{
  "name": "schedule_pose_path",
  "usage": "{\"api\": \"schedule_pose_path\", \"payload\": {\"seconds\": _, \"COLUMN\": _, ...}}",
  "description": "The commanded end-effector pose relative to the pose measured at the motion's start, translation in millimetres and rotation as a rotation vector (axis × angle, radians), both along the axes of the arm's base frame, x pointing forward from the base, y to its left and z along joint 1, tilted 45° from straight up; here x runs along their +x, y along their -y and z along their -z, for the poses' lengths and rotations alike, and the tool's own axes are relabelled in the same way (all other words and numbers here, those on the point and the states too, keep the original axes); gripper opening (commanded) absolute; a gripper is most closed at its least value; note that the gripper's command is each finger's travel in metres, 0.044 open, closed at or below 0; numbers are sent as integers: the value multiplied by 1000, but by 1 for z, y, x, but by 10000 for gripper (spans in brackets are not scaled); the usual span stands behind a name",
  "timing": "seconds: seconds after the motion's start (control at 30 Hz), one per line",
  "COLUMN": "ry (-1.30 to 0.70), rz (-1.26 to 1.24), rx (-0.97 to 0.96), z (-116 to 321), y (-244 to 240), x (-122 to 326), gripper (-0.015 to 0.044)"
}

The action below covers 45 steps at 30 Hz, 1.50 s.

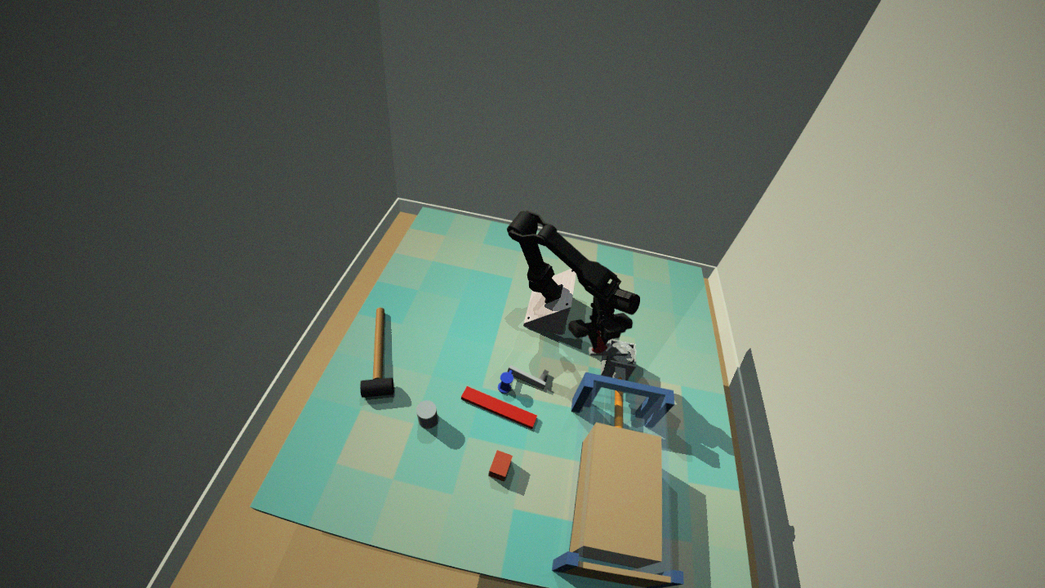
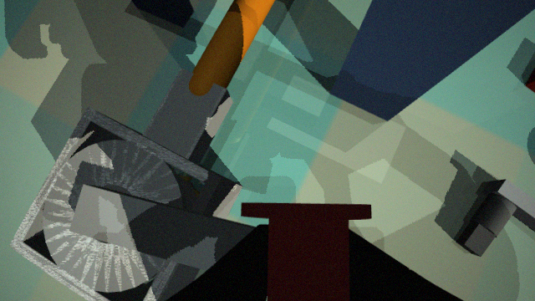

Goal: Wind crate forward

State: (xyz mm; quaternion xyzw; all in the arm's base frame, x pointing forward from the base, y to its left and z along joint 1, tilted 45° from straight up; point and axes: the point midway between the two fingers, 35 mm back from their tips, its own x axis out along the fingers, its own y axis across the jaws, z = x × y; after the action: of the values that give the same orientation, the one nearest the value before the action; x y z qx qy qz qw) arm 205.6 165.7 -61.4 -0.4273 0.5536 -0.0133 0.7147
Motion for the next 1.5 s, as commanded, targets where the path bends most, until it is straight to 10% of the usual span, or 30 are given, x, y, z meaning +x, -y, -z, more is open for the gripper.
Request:
{"api": "schedule_pose_path", "payload": {"seconds": 0.0, "ry": 14, "rz": 8, "rx": 0, "z": 4, "y": -1, "x": 11, "gripper": 0}}
{"api": "schedule_pose_path", "payload": {"seconds": 1.47, "ry": 18, "rz": 8, "rx": 2, "z": 26, "y": -25, "x": 53, "gripper": 0}}
